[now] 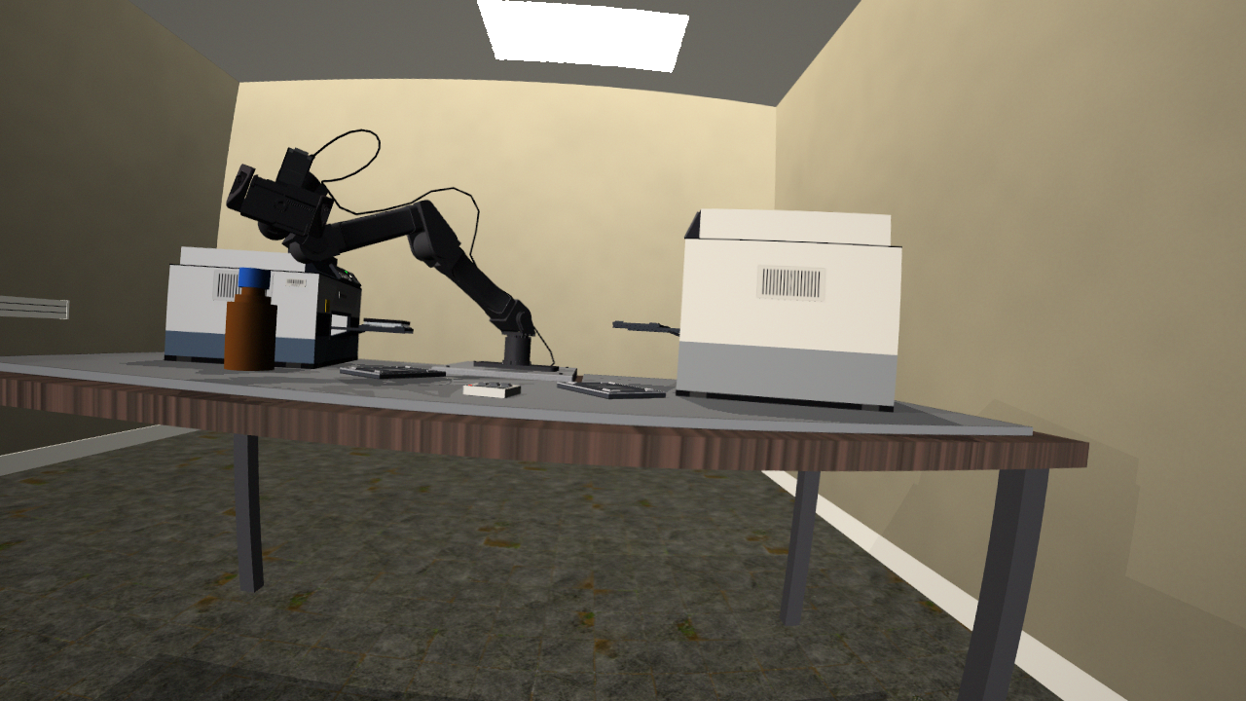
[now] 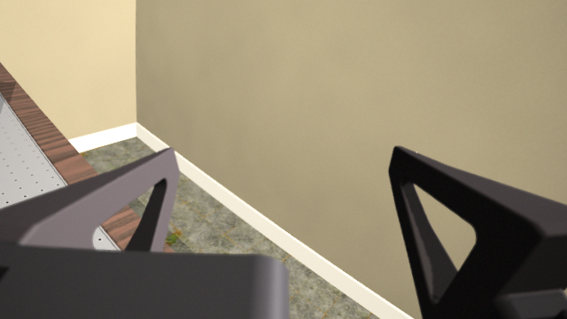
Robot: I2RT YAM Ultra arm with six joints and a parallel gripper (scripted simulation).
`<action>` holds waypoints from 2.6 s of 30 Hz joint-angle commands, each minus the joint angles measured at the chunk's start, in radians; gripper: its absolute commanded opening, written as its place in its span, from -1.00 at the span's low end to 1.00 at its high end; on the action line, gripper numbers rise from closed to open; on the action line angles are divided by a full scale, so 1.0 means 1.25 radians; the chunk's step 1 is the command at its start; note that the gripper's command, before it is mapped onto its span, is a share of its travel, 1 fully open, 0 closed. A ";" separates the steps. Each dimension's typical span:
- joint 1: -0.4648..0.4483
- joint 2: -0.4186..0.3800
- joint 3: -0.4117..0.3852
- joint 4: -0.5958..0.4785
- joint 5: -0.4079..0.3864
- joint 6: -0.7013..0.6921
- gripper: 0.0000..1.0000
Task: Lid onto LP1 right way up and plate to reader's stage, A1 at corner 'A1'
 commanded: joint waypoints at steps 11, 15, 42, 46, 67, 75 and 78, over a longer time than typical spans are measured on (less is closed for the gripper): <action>0.000 -0.013 0.009 -0.003 0.006 0.001 1.00; 0.000 -0.013 0.009 -0.003 0.006 0.001 1.00; -0.036 -0.151 -0.068 -0.209 0.171 -0.161 1.00; -0.042 -0.177 -0.080 -0.274 0.211 -0.207 1.00; -0.054 -0.273 -0.144 -0.560 0.390 -0.415 1.00; -0.078 -0.350 -0.170 -0.667 0.466 -0.492 1.00; -0.083 -0.366 -0.204 -0.721 0.495 -0.528 1.00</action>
